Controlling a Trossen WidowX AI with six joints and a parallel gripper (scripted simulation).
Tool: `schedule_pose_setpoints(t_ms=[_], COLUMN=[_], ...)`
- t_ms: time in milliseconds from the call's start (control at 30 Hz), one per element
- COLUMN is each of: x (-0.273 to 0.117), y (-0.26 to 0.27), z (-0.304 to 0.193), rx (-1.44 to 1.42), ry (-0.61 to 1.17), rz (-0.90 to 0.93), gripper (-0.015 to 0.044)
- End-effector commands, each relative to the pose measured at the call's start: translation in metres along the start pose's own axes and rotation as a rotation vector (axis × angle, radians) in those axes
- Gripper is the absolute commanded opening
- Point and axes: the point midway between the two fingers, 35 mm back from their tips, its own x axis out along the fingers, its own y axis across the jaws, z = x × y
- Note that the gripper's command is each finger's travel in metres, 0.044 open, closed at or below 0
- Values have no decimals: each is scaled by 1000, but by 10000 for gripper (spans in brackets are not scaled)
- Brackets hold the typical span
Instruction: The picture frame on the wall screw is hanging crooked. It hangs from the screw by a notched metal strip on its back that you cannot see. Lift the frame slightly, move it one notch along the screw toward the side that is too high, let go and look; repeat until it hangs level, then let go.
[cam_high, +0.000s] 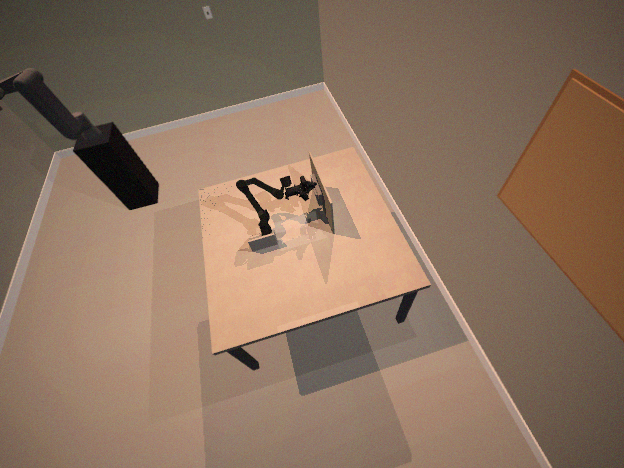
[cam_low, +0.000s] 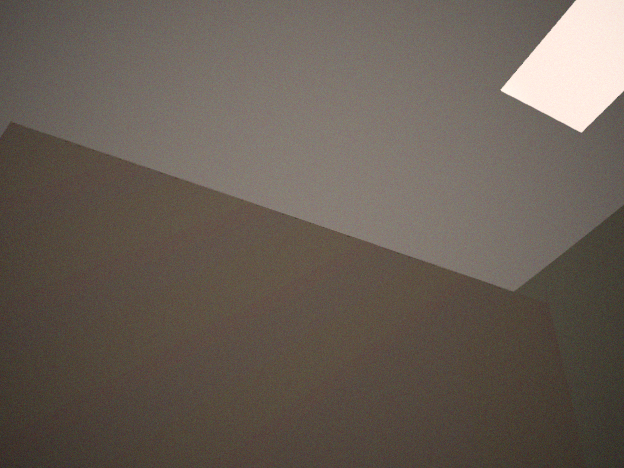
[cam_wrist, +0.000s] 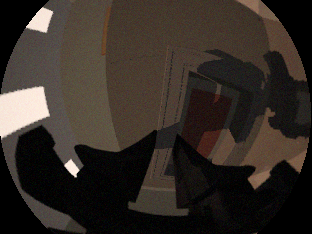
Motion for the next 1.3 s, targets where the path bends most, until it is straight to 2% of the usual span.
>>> schedule_pose_setpoints(t_ms=[0, 667, 1267], x=[0, 0, 0], y=[1, -1, -3], z=[1, 0, 0], rx=[-2, -5, -144], ry=[-4, -2, -4], rz=[14, 3, 2], gripper=[0, 0, 0])
